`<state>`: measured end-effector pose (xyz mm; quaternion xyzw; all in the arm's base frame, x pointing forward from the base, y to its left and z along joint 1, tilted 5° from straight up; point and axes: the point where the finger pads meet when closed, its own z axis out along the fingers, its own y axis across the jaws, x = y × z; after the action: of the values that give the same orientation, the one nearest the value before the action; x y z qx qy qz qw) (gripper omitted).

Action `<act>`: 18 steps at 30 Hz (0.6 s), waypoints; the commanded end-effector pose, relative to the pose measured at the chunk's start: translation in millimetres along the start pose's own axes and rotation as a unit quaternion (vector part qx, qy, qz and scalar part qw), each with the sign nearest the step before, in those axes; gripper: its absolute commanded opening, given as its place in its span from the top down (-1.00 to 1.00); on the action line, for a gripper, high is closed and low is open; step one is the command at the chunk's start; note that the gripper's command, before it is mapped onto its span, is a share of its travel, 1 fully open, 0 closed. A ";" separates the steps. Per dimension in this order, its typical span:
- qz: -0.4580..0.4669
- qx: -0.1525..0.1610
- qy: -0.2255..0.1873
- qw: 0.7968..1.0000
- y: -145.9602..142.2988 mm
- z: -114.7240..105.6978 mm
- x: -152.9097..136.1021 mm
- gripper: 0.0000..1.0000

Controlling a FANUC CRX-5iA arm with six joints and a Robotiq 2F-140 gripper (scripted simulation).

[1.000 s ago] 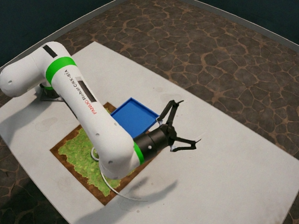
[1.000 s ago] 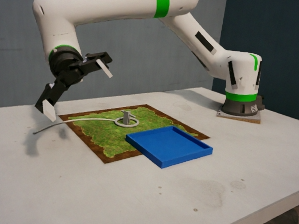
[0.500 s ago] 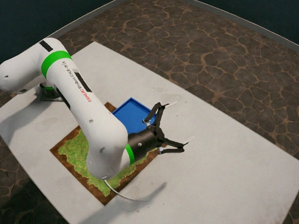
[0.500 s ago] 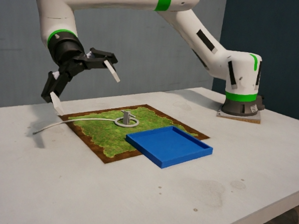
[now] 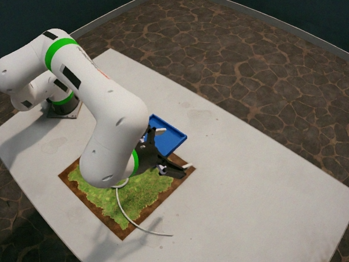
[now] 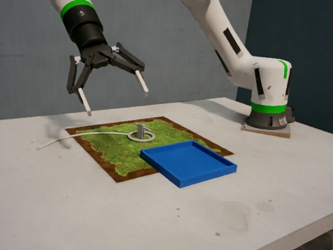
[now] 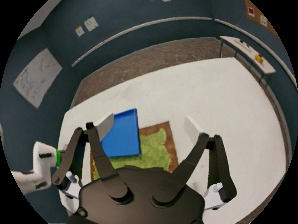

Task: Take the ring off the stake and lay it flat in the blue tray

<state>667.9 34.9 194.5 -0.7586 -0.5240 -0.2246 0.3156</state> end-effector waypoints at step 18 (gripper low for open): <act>-0.162 -0.050 -0.296 0.940 -71.4 -44.6 -129.9 -1.00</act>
<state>573.0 -48.5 161.5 -0.7208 -0.6770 -0.0848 0.1221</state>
